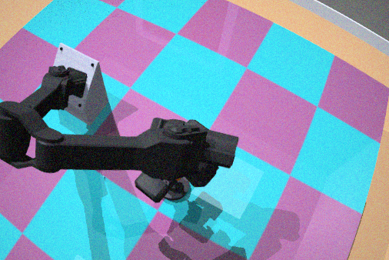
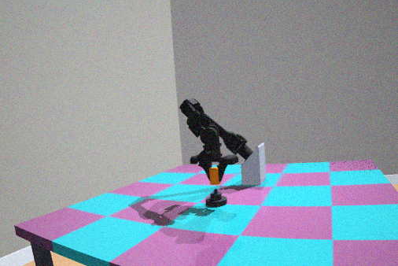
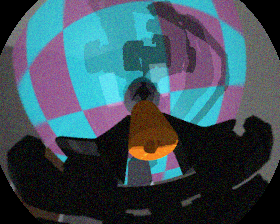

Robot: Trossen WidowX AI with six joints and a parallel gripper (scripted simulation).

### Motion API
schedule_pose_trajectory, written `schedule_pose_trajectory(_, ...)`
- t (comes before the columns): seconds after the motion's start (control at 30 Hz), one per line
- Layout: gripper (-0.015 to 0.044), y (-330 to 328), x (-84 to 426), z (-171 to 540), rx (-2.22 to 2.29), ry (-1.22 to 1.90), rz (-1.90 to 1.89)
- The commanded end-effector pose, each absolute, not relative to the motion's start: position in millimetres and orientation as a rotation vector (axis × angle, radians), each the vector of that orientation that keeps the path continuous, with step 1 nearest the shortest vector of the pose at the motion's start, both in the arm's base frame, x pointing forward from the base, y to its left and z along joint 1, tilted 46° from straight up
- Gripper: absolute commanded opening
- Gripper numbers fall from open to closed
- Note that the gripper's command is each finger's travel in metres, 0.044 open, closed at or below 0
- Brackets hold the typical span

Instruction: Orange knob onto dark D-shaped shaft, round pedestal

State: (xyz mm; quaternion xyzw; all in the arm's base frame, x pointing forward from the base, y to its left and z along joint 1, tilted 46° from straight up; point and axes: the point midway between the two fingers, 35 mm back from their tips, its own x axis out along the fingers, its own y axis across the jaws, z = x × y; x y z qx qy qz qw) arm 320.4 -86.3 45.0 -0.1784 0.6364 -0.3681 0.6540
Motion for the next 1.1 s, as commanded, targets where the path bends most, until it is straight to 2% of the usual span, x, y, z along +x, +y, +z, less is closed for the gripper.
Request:
schedule_pose_trajectory(0.0,0.0,-90.3,320.6,43.5,-0.411,1.44,-0.832)
schedule_pose_trajectory(1.07,0.0,-102.0,318.1,32.9,-0.408,1.437,-0.837)
